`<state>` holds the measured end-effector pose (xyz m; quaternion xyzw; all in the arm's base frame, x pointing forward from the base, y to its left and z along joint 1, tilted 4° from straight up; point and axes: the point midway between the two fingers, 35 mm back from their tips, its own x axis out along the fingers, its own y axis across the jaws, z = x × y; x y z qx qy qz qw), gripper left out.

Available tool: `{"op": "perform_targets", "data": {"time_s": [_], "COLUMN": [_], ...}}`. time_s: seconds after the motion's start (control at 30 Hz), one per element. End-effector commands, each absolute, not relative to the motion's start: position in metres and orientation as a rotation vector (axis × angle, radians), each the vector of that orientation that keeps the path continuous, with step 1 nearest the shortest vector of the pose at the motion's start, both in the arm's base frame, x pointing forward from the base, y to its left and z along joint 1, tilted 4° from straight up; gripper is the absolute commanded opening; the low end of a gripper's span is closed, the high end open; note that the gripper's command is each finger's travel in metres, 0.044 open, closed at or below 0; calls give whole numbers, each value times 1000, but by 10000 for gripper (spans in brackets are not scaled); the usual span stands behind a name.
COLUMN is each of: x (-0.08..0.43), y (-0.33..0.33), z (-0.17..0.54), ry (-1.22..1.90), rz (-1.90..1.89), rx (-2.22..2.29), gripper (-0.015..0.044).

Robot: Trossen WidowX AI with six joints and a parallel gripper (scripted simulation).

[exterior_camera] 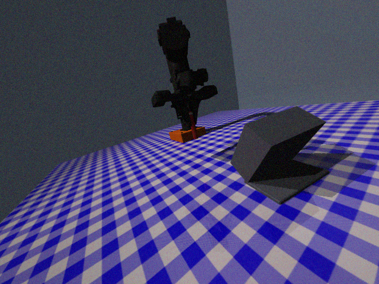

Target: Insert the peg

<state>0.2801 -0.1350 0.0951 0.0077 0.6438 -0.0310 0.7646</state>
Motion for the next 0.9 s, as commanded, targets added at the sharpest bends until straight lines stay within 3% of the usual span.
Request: {"op": "perform_targets", "data": {"time_s": [0.0, 0.87], "x": [282, 298], "y": [-133, -122], "z": [96, 94], "ry": [1374, 1214], "rz": [-74, -122], "rx": [18, 11], "gripper": [0, 0]}}
